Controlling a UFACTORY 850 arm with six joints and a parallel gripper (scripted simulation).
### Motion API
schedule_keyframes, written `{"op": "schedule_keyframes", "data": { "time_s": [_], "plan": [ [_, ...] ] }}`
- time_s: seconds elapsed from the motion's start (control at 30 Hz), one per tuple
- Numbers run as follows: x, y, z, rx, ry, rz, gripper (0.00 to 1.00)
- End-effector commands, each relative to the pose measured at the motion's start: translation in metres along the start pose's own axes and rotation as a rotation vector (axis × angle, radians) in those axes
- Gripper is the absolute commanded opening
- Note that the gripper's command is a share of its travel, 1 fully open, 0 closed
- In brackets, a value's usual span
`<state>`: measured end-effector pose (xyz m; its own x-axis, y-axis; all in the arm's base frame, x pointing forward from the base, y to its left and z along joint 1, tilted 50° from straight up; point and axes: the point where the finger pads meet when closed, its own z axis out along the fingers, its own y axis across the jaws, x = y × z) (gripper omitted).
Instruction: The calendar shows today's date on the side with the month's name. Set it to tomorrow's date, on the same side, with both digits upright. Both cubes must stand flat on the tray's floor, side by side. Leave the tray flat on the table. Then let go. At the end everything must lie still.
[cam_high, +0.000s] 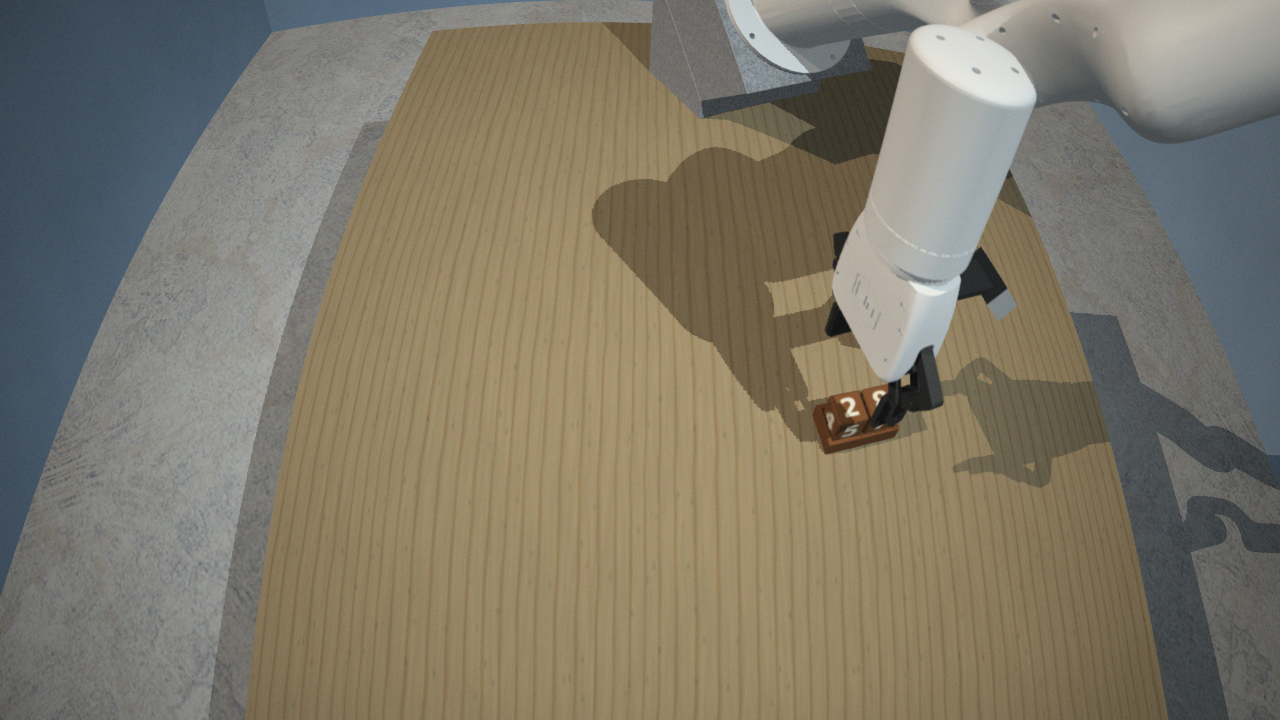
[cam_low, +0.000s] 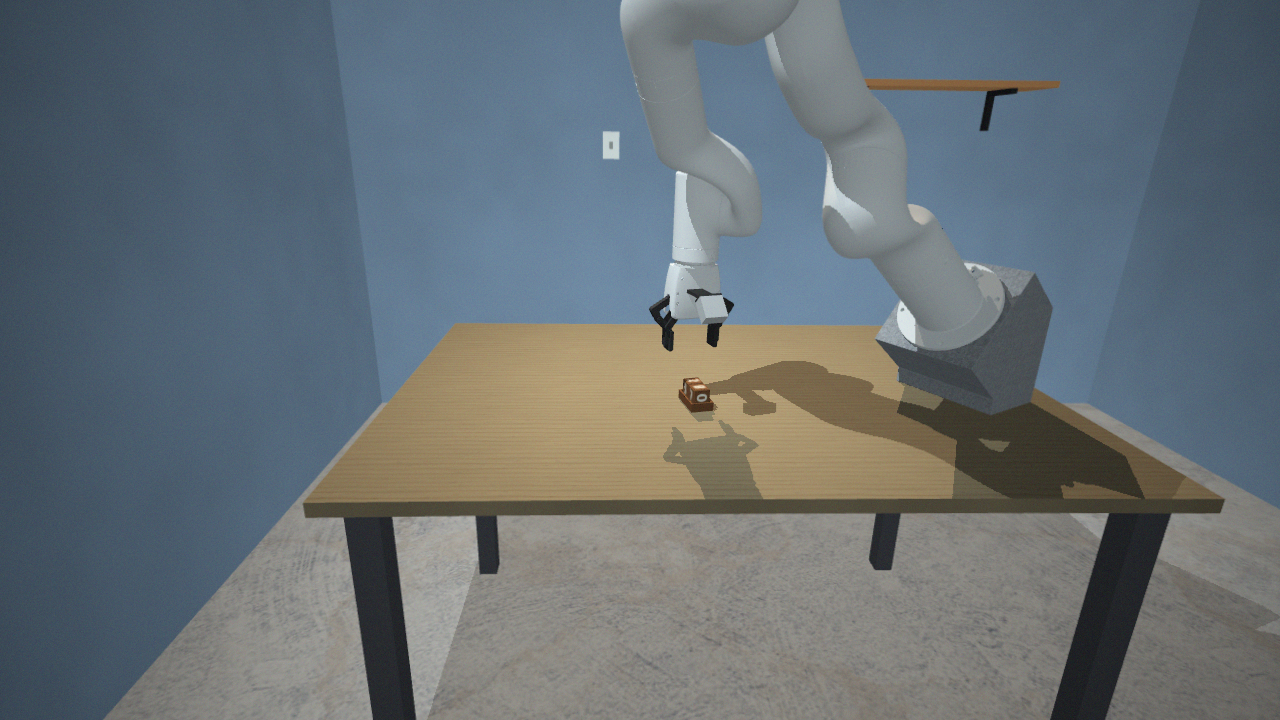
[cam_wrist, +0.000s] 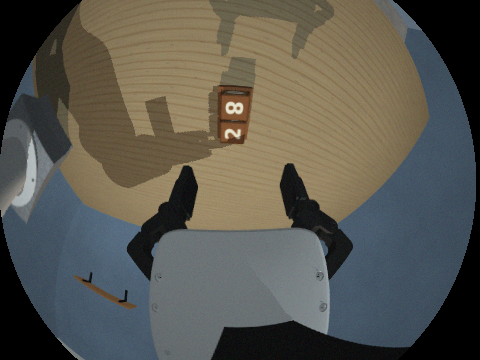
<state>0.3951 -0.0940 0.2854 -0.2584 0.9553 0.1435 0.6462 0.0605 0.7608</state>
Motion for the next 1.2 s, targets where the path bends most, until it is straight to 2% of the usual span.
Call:
{"op": "schedule_keyframes", "data": {
  "time_s": [0.0, 0.07, 0.1, 1.17],
  "plan": [
    [0.0079, -0.0062, -0.0023, 0.01, 0.0, 0.096, 1.0],
    [0.0083, -0.0066, -0.0024, 0.01, 0.0, 0.101, 1.0],
    [0.0083, -0.0066, -0.0024, 0.01, 0.0, 0.101, 0.49],
    [0.0083, -0.0066, -0.0024, 0.01, 0.0, 0.101, 0.49]
  ]
}}
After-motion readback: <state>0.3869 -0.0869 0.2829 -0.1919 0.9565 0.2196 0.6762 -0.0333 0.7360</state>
